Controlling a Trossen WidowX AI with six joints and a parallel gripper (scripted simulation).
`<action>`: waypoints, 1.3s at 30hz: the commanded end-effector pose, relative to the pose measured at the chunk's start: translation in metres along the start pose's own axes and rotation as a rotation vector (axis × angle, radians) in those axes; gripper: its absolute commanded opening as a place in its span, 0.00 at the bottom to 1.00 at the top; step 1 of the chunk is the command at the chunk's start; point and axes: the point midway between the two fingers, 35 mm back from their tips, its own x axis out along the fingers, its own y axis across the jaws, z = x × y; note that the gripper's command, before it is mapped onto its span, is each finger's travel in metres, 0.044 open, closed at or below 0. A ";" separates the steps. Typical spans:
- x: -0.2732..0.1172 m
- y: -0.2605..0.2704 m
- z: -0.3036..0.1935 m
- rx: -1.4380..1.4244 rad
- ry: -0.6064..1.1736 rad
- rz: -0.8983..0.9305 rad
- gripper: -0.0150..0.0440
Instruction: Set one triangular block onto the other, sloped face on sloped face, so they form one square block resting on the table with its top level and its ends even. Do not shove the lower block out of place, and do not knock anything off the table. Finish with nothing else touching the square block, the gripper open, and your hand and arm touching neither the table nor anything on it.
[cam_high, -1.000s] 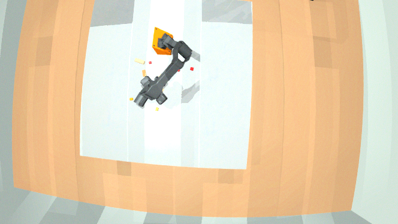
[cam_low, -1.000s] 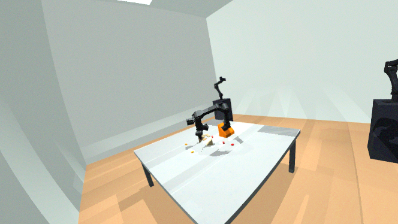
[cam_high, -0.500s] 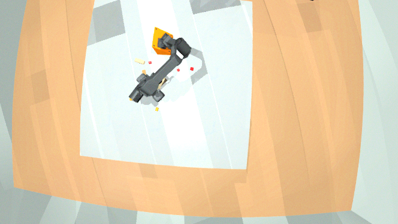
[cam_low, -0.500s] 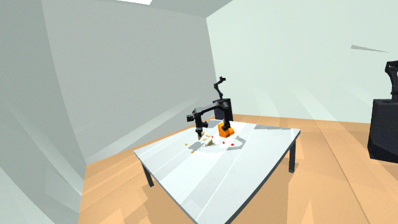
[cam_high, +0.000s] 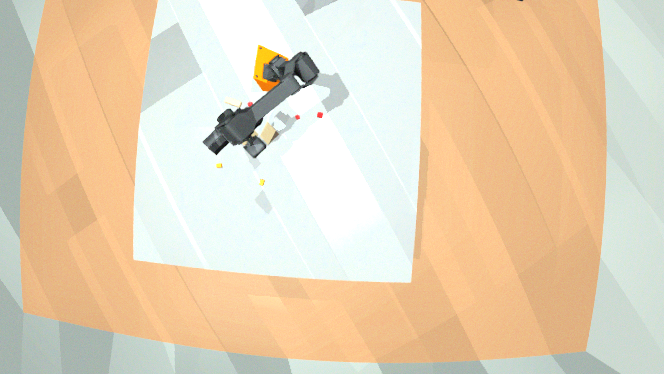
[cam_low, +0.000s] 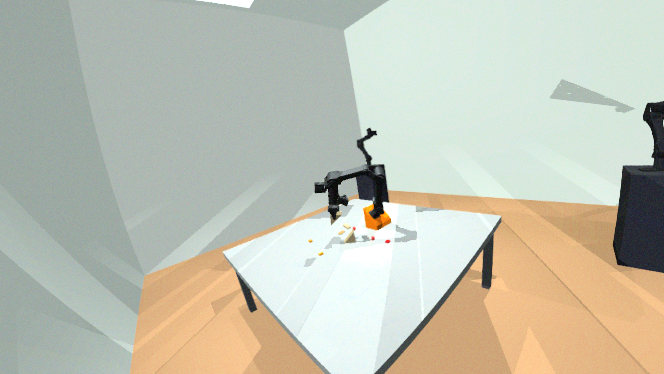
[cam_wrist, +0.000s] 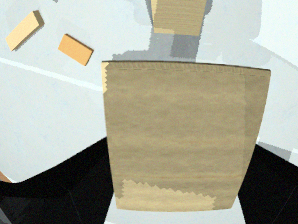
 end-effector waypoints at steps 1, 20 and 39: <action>0.004 0.003 0.003 -0.005 -0.005 0.002 0.25; 0.069 -0.003 0.035 0.018 -0.126 -0.064 0.25; 0.092 -0.004 0.051 0.019 -0.122 -0.074 0.25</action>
